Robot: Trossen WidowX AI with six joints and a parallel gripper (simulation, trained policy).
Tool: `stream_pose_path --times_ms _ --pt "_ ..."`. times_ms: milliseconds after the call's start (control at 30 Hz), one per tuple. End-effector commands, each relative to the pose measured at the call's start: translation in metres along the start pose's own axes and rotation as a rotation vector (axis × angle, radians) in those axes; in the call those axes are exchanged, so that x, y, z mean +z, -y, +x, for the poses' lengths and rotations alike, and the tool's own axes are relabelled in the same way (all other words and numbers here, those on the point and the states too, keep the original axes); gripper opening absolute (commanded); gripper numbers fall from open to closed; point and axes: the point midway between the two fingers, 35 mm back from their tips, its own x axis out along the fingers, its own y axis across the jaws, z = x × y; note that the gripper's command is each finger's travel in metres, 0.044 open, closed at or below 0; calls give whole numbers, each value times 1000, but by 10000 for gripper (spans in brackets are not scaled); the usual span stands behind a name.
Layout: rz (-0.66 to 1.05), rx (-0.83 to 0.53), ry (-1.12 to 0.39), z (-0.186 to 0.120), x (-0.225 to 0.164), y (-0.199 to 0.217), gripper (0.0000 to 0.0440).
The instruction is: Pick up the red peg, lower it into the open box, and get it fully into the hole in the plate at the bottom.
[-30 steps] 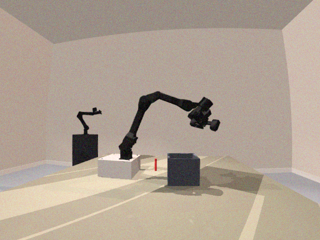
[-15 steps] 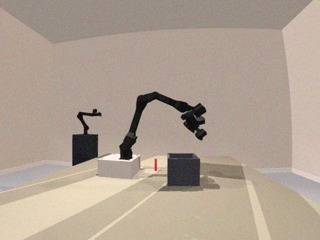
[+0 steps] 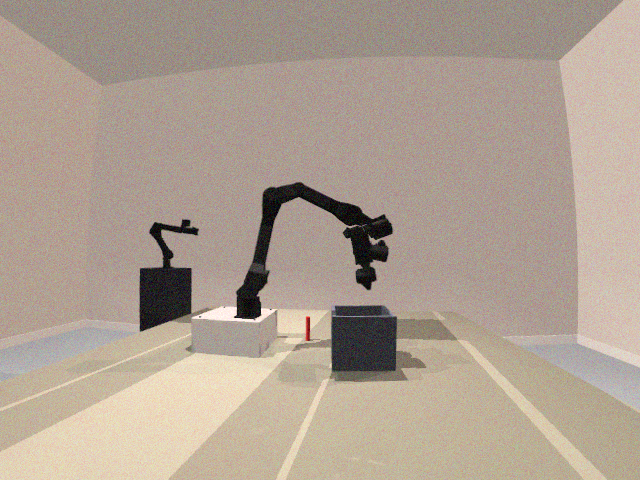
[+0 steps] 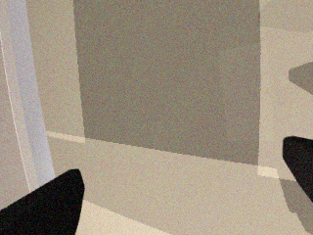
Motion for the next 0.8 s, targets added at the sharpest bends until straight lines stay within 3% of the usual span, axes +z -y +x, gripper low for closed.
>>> stream_pose_path --times_ms 0,767 --pt "101 -39 -34 1 -17 2 440" --pt "807 -379 -148 0 -134 24 440"
